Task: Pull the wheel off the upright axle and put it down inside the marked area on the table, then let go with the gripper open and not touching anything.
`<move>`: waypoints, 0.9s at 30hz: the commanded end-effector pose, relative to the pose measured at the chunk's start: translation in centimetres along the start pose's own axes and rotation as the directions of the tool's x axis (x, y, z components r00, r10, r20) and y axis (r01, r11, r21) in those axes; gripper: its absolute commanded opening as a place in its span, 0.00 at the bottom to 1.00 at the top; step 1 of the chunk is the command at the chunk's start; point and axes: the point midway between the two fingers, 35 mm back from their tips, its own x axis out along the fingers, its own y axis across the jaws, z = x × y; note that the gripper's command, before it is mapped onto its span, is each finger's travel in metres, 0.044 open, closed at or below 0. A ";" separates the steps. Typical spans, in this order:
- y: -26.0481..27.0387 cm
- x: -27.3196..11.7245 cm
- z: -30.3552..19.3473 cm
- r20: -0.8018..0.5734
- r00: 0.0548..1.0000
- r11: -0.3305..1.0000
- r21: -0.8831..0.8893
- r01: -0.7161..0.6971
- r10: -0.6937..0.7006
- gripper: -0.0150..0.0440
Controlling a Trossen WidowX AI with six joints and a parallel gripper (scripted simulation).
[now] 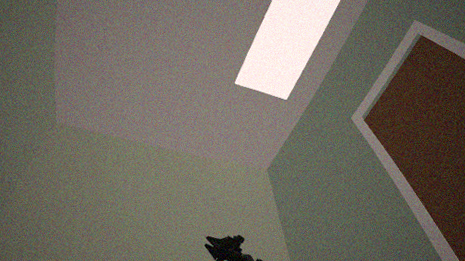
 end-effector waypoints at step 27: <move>25.2 21.4 -17.4 -0.671 0.567 0.644 0.706 0.293 0.478 0.76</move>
